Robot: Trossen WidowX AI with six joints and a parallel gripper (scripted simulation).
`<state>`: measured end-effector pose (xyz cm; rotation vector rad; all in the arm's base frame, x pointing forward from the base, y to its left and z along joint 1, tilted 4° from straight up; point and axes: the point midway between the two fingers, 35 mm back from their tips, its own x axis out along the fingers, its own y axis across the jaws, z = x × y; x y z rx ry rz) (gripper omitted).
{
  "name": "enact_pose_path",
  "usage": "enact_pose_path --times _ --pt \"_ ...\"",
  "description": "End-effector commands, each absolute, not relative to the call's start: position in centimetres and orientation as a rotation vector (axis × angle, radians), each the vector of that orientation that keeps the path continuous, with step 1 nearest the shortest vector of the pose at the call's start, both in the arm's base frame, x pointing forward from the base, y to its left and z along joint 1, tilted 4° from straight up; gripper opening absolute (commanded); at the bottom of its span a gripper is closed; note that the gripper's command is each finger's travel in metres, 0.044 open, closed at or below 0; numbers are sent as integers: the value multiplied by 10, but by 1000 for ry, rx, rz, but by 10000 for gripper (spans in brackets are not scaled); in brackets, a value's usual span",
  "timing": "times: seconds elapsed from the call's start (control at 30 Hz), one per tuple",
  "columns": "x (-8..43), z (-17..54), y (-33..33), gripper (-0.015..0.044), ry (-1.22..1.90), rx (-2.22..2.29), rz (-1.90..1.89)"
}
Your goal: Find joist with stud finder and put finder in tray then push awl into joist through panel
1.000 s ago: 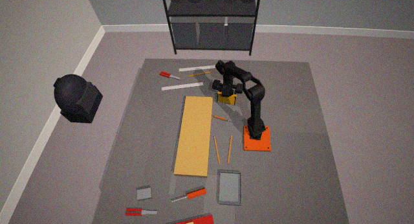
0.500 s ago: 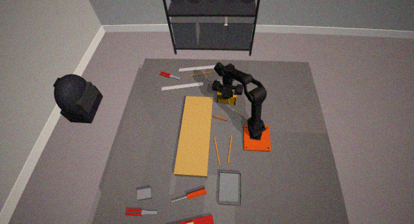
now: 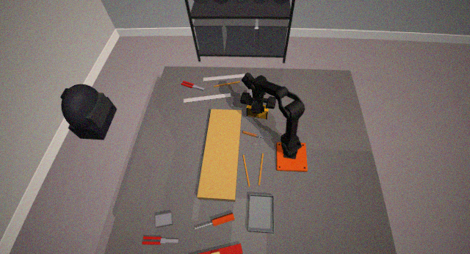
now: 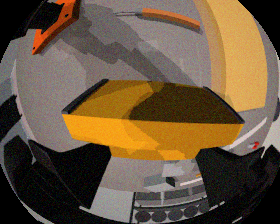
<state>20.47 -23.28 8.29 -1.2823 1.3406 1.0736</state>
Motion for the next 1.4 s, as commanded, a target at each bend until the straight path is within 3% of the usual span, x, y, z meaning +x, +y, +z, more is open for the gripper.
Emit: enact_pose_path --times 0.0,1.37 --pt "205 86 -233 0 1366 -1307 1044" --pt "206 83 -226 0 1566 -1486 888"
